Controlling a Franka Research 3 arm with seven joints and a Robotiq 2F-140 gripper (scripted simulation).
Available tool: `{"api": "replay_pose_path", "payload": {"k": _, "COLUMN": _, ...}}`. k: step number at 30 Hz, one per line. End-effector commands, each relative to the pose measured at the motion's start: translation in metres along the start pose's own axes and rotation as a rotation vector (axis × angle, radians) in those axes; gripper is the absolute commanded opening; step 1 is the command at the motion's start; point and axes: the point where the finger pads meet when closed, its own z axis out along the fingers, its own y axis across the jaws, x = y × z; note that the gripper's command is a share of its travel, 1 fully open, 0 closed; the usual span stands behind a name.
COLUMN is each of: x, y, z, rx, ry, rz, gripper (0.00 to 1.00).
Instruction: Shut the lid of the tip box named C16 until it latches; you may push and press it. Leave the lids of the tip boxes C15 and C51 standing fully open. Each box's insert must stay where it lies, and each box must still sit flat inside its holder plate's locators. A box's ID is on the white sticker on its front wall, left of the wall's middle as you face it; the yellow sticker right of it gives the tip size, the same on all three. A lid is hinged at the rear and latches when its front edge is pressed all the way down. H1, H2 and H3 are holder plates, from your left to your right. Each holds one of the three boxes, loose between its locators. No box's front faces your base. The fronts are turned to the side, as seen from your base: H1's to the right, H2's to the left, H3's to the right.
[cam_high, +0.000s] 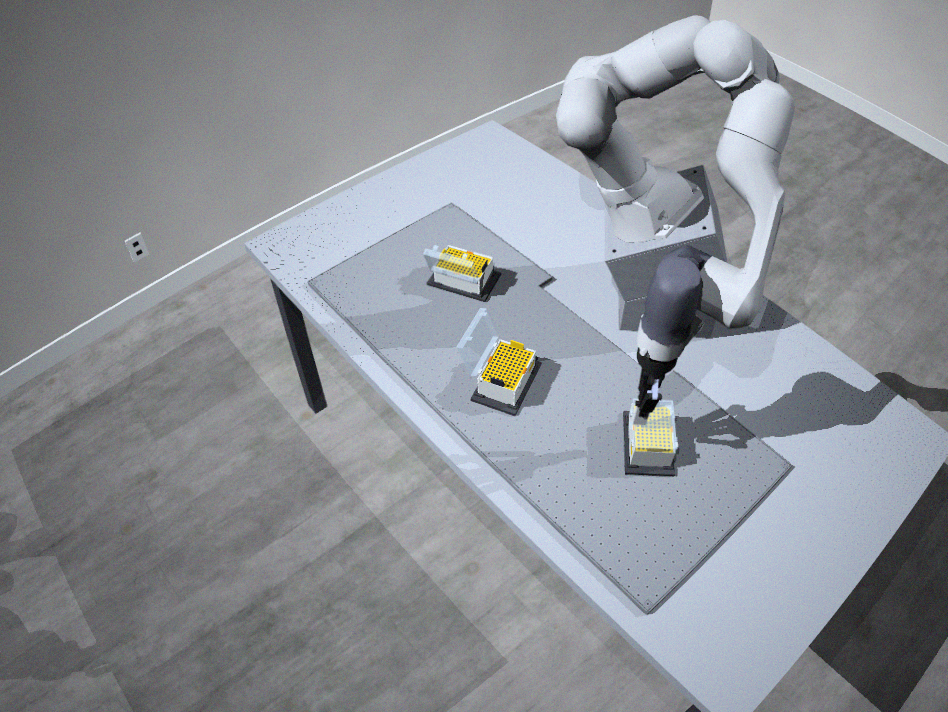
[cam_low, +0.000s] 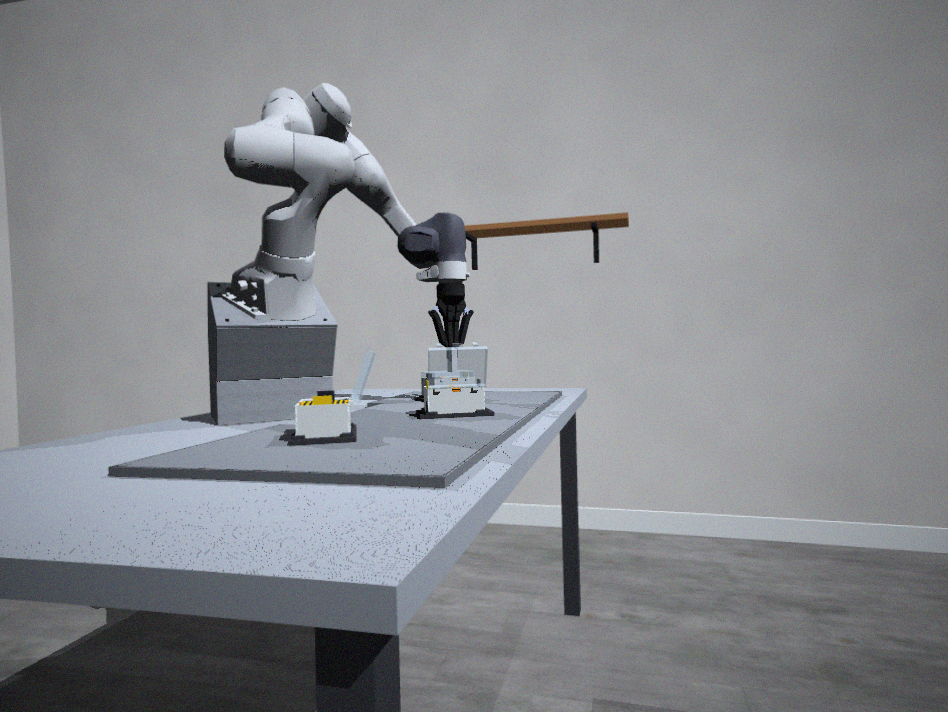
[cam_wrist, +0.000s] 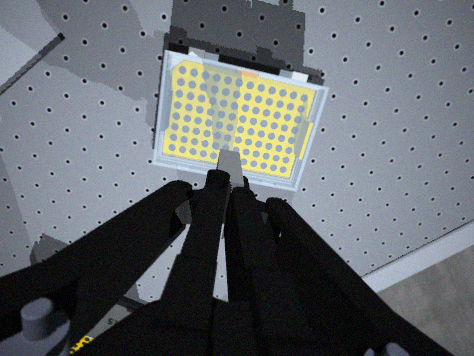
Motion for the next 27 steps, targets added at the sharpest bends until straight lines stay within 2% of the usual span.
{"api": "replay_pose_path", "payload": {"k": 1, "x": 0.000, "y": 0.001, "z": 0.003, "rx": -0.004, "ry": -0.002, "rz": 0.000, "gripper": 0.00}}
{"api": "replay_pose_path", "payload": {"k": 12, "x": 0.000, "y": 0.001, "z": -0.005, "rx": -0.004, "ry": -0.002, "rz": 0.000, "gripper": 0.00}}
{"api": "replay_pose_path", "payload": {"k": 27, "x": 0.000, "y": 0.001, "z": -0.030, "rx": -0.004, "ry": -0.002, "rz": 0.000, "gripper": 0.00}}
